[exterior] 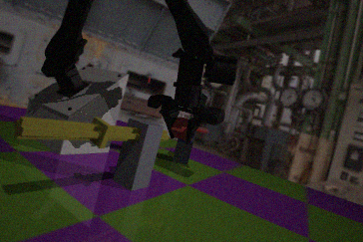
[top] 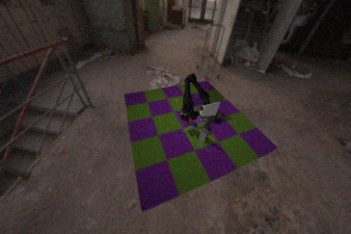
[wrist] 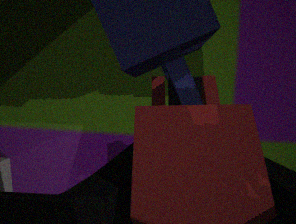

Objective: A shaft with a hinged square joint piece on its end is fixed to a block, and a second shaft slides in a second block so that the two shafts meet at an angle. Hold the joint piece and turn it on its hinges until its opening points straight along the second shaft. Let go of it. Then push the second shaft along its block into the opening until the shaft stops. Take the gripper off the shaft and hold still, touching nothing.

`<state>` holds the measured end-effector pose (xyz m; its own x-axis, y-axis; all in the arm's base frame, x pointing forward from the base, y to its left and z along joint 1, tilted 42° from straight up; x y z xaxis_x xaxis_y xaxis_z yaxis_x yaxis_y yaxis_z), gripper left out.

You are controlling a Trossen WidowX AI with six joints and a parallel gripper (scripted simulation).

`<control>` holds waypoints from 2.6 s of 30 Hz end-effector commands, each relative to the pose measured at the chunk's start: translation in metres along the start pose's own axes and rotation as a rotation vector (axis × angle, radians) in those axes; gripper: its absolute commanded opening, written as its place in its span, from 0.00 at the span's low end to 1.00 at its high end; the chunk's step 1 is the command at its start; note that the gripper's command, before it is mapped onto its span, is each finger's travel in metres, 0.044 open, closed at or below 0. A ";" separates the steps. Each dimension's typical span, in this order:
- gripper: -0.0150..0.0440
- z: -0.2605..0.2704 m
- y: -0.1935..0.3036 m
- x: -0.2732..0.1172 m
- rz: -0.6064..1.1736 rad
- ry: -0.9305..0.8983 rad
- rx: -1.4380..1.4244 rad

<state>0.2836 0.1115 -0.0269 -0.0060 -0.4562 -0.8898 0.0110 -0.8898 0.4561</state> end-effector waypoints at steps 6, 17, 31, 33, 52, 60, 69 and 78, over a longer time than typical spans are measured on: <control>0.59 0.000 0.000 0.000 0.000 0.000 0.000; 1.00 0.000 0.000 0.000 0.000 0.000 0.000; 1.00 0.000 -0.005 -0.004 0.045 -0.007 0.002; 1.00 0.000 -0.012 -0.010 0.108 -0.011 0.003; 1.00 0.001 -0.026 -0.032 0.239 0.018 0.078; 1.00 -0.003 -0.034 -0.053 0.235 0.049 0.350; 1.00 -0.006 -0.042 -0.077 0.228 0.084 0.657; 1.00 -0.006 -0.049 -0.103 0.220 0.119 0.963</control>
<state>0.2894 0.1954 0.0346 0.0031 -0.6583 -0.7528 -0.7508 -0.4988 0.4331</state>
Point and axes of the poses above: the point midway between the two fingers, 35 mm back from their tips, its own x axis out along the fingers, its own z axis across the jaws, y = z × x, the point moved 8 cm from there along -x, back along the fingers
